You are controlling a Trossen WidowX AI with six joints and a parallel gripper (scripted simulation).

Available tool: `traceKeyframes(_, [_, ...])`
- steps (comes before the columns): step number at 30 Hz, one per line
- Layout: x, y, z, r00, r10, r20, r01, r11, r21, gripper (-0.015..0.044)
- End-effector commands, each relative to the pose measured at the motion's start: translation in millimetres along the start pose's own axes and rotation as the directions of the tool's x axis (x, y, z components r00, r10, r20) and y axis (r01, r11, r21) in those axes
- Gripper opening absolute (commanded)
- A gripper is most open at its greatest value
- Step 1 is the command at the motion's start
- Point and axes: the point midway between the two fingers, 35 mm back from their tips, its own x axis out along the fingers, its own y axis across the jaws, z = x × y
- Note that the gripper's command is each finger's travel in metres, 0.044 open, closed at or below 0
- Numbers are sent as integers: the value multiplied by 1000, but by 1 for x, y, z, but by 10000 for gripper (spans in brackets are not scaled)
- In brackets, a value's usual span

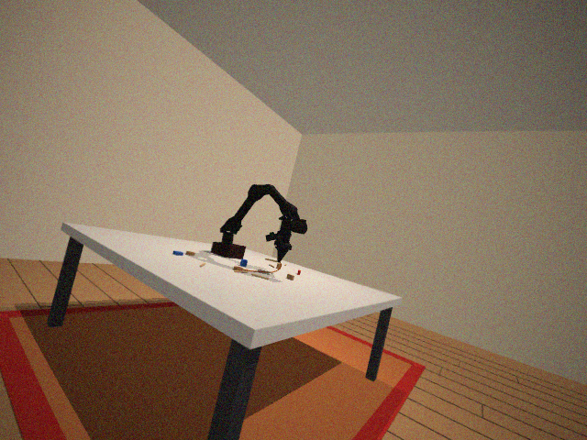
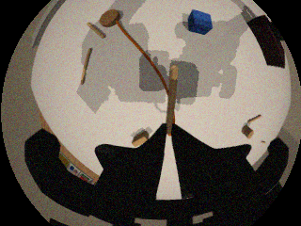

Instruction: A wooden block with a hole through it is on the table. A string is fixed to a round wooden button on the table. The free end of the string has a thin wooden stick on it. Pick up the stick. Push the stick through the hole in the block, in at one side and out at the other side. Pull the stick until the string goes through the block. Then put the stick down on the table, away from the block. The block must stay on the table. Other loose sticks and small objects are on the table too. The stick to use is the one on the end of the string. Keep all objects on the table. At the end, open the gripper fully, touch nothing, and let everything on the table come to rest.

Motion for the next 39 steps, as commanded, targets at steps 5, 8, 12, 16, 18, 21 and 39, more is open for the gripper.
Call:
traceKeyframes(5, [2, 0, -11, 1000, -4, 2, 4, 1000, 3, 0])
traceKeyframes(8, [2, 0, -15, 1000, -4, 1, 4, 1000, 3, 0])
traceKeyframes(12, [2, -1, -21, 1000, -4, 0, 4, 1000, 3, 0])
traceKeyframes(16, [2, -1, -26, 1000, -4, 0, 4, 1000, 3, 0])
traceKeyframes(18, [2, -1, -28, 1000, -4, -1, 4, 1000, 3, 0])
traceKeyframes(21, [2, -1, -32, 1000, -4, -2, 4, 1000, 4, 0])
traceKeyframes(39, [6, -6, -41, 1000, -5, -11, 5, 1000, 5, 0])
